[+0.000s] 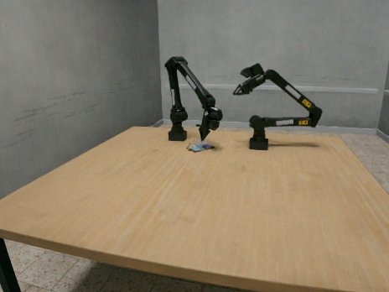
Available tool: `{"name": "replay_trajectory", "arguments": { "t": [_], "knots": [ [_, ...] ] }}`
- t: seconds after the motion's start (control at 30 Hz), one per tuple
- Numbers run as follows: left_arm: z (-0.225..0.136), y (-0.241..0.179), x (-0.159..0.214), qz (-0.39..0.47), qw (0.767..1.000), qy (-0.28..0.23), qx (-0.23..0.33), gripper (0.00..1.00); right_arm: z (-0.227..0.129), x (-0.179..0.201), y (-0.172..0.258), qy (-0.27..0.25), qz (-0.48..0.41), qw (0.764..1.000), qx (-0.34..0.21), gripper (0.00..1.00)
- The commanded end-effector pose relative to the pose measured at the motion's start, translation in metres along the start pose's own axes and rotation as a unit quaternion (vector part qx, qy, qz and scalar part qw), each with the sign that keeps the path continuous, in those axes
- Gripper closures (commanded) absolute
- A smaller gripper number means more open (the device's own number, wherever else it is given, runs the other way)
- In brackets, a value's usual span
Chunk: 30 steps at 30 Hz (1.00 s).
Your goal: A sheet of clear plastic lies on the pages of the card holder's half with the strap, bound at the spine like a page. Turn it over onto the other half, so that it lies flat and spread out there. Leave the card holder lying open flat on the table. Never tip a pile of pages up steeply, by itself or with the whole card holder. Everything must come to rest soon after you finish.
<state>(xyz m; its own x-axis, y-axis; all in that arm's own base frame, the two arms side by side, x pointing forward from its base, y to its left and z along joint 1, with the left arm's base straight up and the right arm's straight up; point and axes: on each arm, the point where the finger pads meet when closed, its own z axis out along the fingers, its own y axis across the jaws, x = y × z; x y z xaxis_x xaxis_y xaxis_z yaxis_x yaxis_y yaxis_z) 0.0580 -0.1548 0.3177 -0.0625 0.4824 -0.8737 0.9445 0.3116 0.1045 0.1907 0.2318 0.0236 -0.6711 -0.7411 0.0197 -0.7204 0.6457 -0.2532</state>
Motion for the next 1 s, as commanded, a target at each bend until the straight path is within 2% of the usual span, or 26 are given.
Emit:
{"name": "replay_trajectory", "arguments": {
  "t": [0.0,0.43,0.93,0.97],
  "knots": [
    [-0.016,0.003,-0.013,0.001,1.000,-0.016,-0.003,0.00,-0.011,-0.027,0.013,-0.026,0.033,0.999,-0.005,0.99],
    [-0.016,0.003,-0.013,0.001,1.000,-0.016,-0.003,0.00,-0.004,-0.032,0.066,-0.031,0.027,0.999,-0.007,0.99],
    [-0.016,0.003,-0.013,0.001,1.000,-0.016,-0.003,0.00,-0.002,-0.033,0.069,-0.030,0.019,0.999,-0.007,0.99],
    [-0.016,0.003,-0.013,0.001,1.000,-0.016,-0.003,0.00,0.000,-0.023,0.064,-0.023,0.019,1.000,-0.004,0.99]
  ]
}}
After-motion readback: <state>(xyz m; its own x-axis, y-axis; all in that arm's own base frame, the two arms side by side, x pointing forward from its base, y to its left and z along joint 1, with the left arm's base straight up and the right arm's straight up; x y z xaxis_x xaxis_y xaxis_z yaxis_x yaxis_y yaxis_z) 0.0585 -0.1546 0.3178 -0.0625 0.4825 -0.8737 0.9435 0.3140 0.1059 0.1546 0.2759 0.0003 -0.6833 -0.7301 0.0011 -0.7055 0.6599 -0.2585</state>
